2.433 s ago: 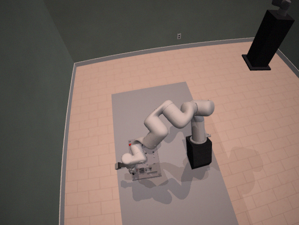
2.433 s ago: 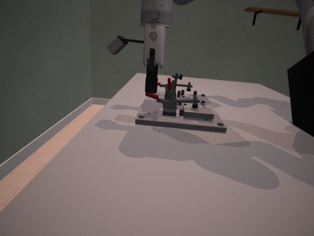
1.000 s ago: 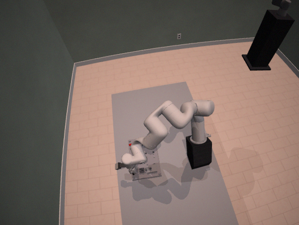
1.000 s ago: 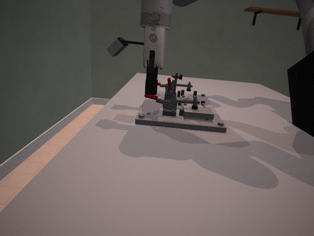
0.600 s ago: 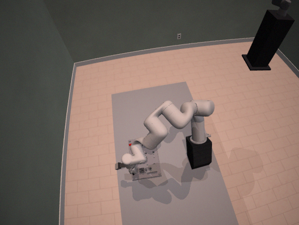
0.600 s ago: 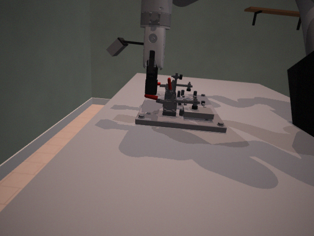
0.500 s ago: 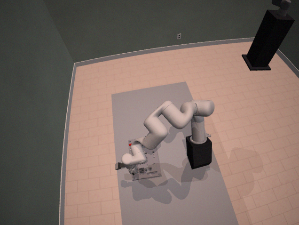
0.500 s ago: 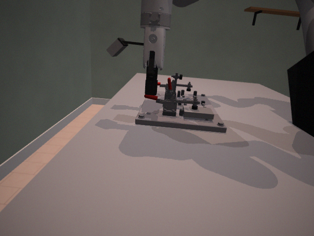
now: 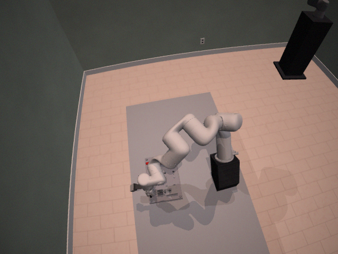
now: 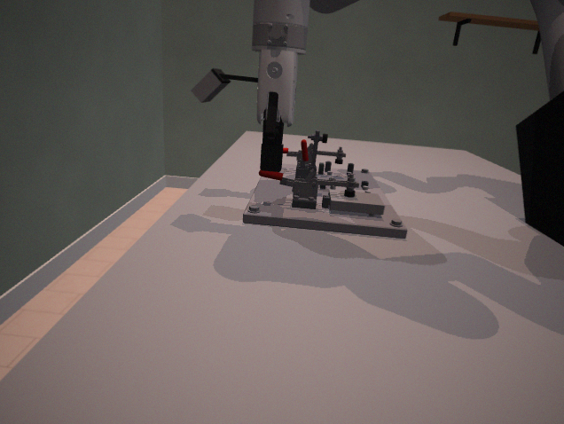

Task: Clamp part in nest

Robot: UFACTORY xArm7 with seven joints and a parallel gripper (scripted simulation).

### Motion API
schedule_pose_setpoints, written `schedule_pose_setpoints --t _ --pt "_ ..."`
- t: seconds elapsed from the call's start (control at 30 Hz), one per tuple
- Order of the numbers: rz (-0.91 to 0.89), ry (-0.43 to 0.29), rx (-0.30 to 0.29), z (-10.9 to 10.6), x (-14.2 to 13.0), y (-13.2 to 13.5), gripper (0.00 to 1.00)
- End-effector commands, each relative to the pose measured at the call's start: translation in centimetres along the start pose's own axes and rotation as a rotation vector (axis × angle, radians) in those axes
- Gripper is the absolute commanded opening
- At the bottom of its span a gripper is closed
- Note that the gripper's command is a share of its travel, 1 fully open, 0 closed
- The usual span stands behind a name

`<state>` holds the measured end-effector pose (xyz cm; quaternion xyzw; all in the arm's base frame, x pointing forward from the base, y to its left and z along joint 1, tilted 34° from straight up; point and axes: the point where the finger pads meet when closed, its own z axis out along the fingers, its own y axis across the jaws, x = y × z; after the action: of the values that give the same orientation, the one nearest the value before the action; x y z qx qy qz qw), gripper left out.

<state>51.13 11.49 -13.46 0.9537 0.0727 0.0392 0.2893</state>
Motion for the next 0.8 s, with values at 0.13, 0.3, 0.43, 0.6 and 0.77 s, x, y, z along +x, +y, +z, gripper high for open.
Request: schedule_pose_setpoints --t 0.13,0.3,0.43,0.6,0.77 --pt "0.0 0.004 0.002 -0.01 0.17 -0.09 0.0" --pt "0.0 0.004 0.002 -0.01 0.17 -0.09 0.0" --pt "0.0 0.004 0.002 -0.01 0.17 -0.09 0.0" --pt "0.0 0.004 0.002 0.03 0.17 -0.09 0.0" --pt "0.0 0.004 0.002 0.15 0.17 -0.09 0.0"
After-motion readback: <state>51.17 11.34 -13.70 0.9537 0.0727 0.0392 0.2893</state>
